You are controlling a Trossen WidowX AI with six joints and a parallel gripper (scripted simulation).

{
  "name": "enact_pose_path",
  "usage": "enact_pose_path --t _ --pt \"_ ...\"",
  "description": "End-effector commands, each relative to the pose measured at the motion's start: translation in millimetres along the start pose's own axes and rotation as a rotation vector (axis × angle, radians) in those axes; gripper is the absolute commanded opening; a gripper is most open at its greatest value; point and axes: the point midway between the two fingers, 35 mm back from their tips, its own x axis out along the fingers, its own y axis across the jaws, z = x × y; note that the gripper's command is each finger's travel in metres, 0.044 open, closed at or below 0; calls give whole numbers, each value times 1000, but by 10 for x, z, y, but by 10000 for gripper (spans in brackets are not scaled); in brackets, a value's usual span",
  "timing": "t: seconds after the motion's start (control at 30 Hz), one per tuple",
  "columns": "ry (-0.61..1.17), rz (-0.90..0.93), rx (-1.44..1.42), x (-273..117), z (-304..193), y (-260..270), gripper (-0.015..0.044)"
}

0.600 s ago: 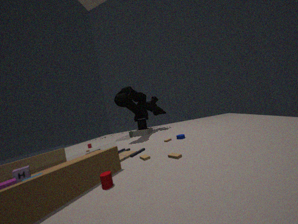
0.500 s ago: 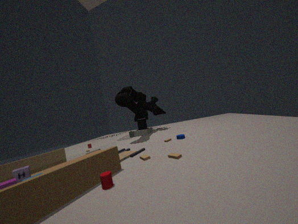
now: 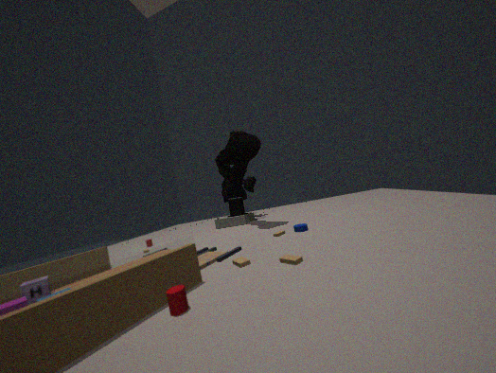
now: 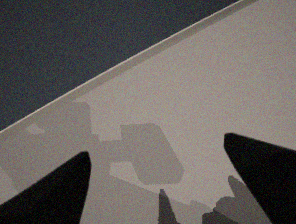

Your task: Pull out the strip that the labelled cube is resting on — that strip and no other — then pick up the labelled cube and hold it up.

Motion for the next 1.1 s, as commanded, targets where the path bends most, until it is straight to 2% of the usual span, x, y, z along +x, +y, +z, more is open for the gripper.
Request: enact_pose_path --t 0.0,0.27,0.57,0.8,1.07 --pt "65 174 -133 -121 -122 391 400" --pt "194 583 -459 -680 -551 1147 400" --pt "305 1060 -821 -1690 -1166 1543 400" --pt "352 1441 -1106 -2598 -1614 1401 400" --pt "354 1893 -1419 -3561 -1972 762 400"
